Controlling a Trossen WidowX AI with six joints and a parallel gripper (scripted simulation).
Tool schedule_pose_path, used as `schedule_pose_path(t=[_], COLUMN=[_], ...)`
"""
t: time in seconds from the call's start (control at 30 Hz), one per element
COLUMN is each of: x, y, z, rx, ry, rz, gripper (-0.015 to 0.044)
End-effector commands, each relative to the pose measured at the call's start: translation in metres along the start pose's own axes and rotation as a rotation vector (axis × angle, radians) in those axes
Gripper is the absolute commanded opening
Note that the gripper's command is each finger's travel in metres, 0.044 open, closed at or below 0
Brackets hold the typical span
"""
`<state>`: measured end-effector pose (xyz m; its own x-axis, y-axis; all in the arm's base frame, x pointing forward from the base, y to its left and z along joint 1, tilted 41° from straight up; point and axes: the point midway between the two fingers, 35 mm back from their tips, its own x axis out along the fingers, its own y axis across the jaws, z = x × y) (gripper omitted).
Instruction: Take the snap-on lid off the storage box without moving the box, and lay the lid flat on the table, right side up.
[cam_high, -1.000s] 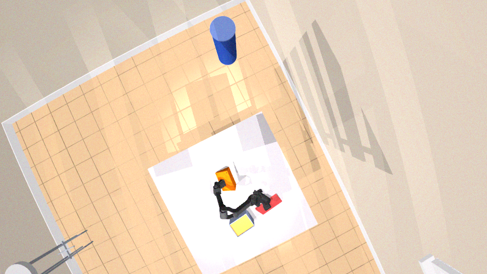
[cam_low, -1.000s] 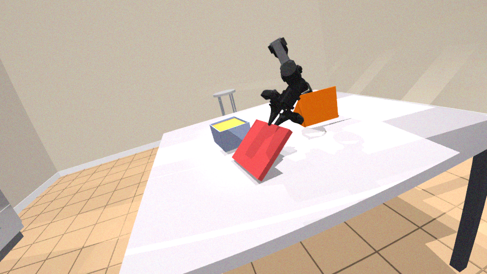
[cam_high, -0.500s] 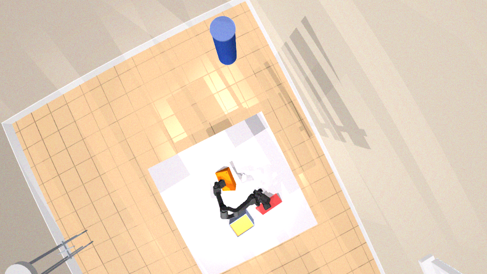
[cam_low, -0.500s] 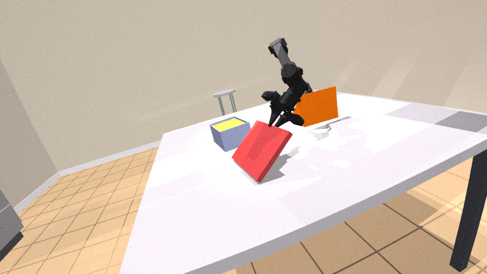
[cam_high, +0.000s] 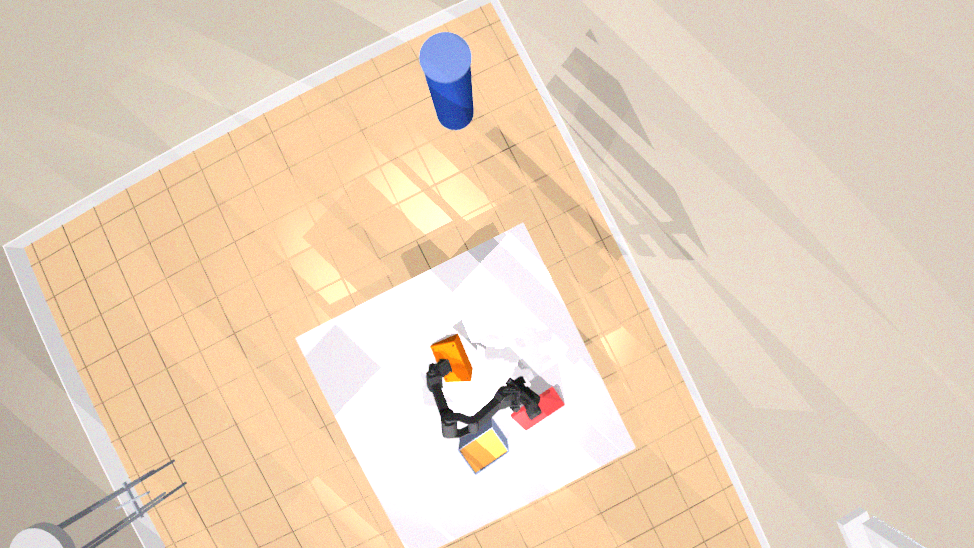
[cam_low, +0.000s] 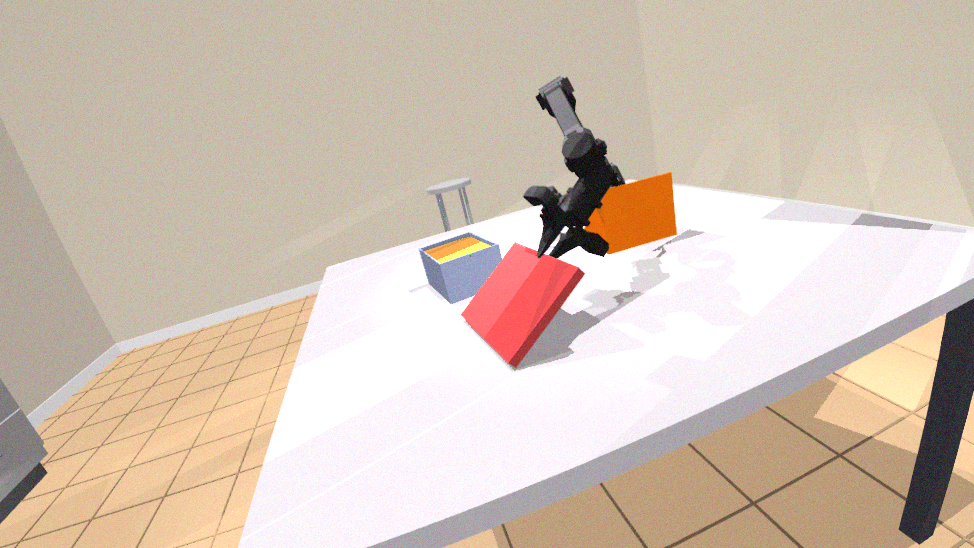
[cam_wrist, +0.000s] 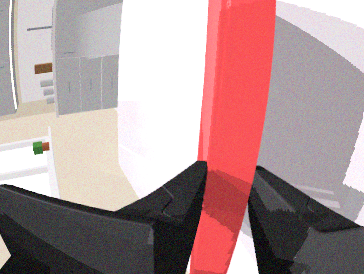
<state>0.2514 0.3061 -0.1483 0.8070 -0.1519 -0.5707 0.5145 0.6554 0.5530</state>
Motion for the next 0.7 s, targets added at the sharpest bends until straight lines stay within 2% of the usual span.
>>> schedule_pose_path(t=[0.0,0.67], x=[0.012,0.022], y=[-0.017,-0.03], z=[0.005,0.006], rx=[-0.019,-0.02], ry=[-0.016,-0.016], rz=[-0.036,-0.036], gripper=[0.0,0.0])
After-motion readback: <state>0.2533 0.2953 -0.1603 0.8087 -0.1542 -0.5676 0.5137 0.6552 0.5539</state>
